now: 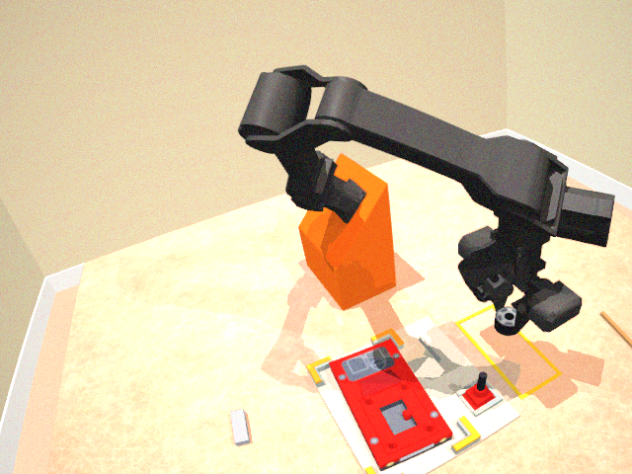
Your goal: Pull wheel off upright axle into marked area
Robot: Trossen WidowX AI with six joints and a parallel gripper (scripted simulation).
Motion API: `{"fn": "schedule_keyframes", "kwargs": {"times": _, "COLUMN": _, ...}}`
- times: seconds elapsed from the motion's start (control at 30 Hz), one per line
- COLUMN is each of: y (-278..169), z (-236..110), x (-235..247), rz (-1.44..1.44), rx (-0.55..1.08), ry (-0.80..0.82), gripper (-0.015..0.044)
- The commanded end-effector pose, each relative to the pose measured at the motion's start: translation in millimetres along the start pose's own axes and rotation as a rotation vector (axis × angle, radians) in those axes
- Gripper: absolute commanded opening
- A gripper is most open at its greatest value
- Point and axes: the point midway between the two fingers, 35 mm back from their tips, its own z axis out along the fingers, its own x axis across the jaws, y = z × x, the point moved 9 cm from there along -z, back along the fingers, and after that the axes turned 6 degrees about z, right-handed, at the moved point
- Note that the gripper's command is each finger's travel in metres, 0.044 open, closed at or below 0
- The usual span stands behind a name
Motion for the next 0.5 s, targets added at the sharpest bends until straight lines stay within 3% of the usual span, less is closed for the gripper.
{"fn": "schedule_keyframes", "kwargs": {"times": 0.0, "y": -15.3, "z": 0.4, "x": -13.1, "rz": 0.001, "rx": 0.0, "ry": -0.006, "gripper": 0.0}}
{"fn": "schedule_keyframes", "kwargs": {"times": 0.47, "y": -35.5, "z": 12.5, "x": -31.7, "rz": 0.004, "rx": -0.003, "ry": -0.005, "gripper": 0.0}}
